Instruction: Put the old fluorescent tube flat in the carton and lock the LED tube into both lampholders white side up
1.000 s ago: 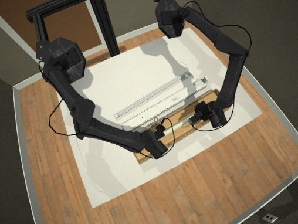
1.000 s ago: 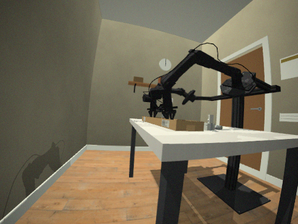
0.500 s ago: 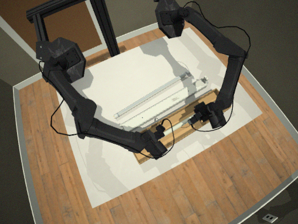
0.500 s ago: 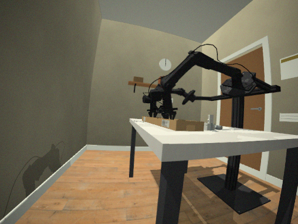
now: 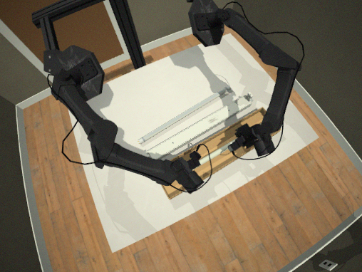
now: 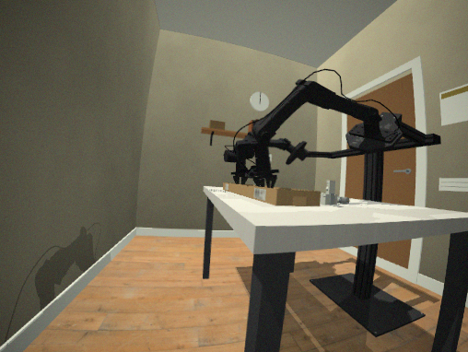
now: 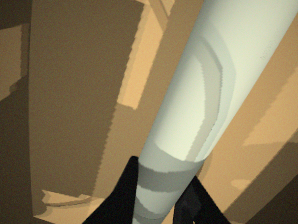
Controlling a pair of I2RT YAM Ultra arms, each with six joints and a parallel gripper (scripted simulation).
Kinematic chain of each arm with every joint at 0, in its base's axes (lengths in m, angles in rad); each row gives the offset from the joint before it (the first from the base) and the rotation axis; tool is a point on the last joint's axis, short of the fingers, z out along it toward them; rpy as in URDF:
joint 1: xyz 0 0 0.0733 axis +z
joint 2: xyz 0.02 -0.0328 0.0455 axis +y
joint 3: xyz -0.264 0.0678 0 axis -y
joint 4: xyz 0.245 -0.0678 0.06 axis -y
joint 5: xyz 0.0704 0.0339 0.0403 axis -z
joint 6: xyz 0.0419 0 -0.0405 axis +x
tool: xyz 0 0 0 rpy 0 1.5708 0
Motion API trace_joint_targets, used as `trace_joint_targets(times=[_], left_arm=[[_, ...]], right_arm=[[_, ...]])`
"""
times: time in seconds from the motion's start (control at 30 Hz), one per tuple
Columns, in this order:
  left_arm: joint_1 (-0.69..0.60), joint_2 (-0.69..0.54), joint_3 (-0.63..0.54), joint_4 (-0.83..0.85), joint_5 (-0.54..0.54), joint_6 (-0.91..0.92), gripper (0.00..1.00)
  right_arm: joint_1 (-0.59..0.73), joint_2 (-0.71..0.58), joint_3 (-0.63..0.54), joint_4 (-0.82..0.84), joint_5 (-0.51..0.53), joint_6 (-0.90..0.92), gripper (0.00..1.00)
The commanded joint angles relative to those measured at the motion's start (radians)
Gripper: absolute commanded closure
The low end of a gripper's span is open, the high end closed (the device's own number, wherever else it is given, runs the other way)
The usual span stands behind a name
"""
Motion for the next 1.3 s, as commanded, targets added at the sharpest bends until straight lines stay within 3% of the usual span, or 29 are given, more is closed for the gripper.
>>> trace_joint_targets(times=[0.0,0.03,0.73,0.77,1.27], left_arm=[[-0.026,-0.039,0.028,-0.006,0.017,0.0,0.68],[-0.026,-0.039,0.028,-0.006,0.017,0.0,0.68],[-0.045,-0.065,0.027,-0.061,-0.007,-0.03,0.68],[-0.049,-0.069,0.032,-0.081,-0.011,-0.038,0.68],[-0.087,-0.125,-0.022,-0.117,-0.012,-0.065,0.68]], right_arm=[[0.03,0.028,0.019,0.004,-0.017,0.004,0.89],[0.03,0.028,0.019,0.004,-0.017,0.004,0.68],[0.03,0.019,0.024,-0.001,-0.017,0.003,0.68],[0.038,-0.046,-0.009,-0.036,0.013,0.026,0.68],[0.099,-0.156,-0.131,-0.094,0.041,0.097,0.68]])
